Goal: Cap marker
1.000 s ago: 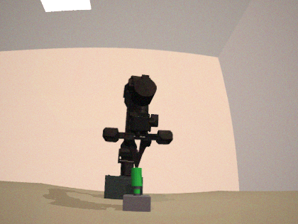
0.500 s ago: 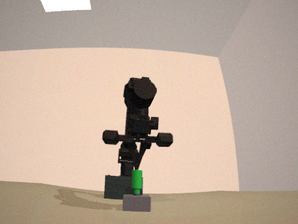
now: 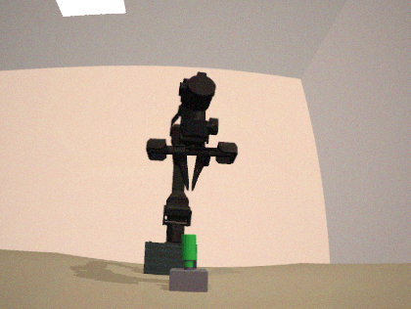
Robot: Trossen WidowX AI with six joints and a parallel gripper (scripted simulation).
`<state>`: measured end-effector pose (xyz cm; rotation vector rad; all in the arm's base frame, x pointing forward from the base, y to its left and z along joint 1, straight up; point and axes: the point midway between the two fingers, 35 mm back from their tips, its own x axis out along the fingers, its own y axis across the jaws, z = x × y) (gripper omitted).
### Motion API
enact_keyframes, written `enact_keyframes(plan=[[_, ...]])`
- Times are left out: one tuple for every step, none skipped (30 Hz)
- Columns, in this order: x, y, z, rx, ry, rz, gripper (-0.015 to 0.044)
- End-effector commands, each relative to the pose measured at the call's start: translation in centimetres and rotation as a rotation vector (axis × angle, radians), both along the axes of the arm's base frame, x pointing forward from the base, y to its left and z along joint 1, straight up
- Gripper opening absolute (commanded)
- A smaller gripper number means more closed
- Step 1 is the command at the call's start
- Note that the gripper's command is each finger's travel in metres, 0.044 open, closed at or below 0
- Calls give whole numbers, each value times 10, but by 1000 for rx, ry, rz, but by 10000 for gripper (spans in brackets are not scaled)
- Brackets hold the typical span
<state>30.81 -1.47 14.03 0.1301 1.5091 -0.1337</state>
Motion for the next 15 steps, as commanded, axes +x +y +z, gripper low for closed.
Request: enact_keyframes(plan=[[-2,0,2,0,11,-1,105],[-2,0,2,0,11,-1,131],[-2,0,2,0,11,-1,157],[-2,0,2,0,11,-1,184],[-2,0,2,0,11,-1,210],[-2,0,2,0,11,-1,236],[-2,0,2,0,11,-1,263],[-2,0,2,0,11,-1,289],[-2,0,2,0,11,-1,315],[-2,0,2,0,11,-1,341],[-2,0,2,0,11,-1,368],[-2,0,2,0,11,-1,394],[-2,0,2,0,11,-1,420],[-2,0,2,0,11,-1,440],[-2,0,2,0,11,-1,440]])
